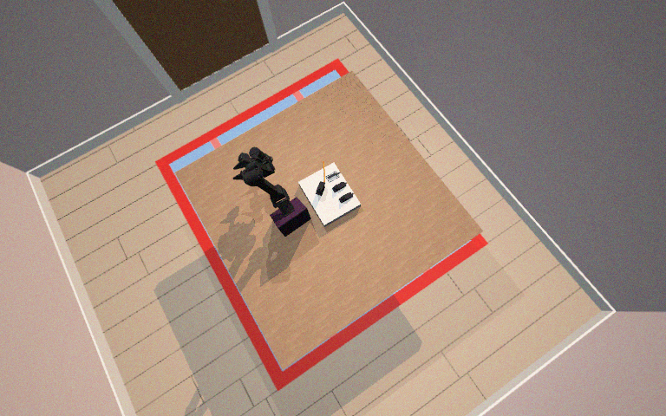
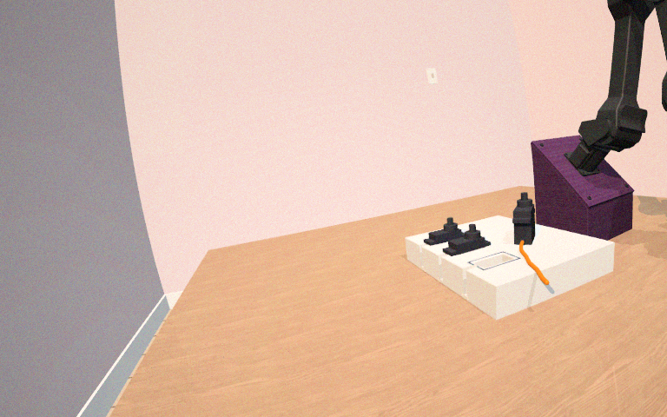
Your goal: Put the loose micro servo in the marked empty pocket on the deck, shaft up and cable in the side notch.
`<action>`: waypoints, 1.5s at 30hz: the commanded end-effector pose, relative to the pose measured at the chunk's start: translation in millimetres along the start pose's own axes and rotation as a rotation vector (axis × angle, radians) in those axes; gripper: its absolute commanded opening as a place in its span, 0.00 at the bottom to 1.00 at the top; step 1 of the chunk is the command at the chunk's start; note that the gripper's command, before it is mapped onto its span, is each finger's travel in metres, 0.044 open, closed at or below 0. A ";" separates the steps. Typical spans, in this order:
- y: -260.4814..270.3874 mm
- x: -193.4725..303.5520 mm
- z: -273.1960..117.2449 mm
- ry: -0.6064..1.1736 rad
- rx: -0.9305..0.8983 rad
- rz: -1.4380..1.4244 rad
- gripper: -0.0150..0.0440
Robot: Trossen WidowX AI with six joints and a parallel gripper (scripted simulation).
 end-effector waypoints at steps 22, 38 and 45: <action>-66.4 9.9 -54.0 -0.059 0.450 0.126 1.00; -96.1 21.7 -100.7 -0.098 0.752 0.256 1.00; -103.3 27.2 -116.6 -0.100 0.839 0.289 1.00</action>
Point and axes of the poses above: the point midway between the two fingers, 35 mm back from their tips, its own z axis out along the fingers, its own y axis across the jaws, x = y × z, the point moved 6 cm from there along -z, back along the fingers, and after that the axes turned 10 degrees about z, right-handed, at the moved point
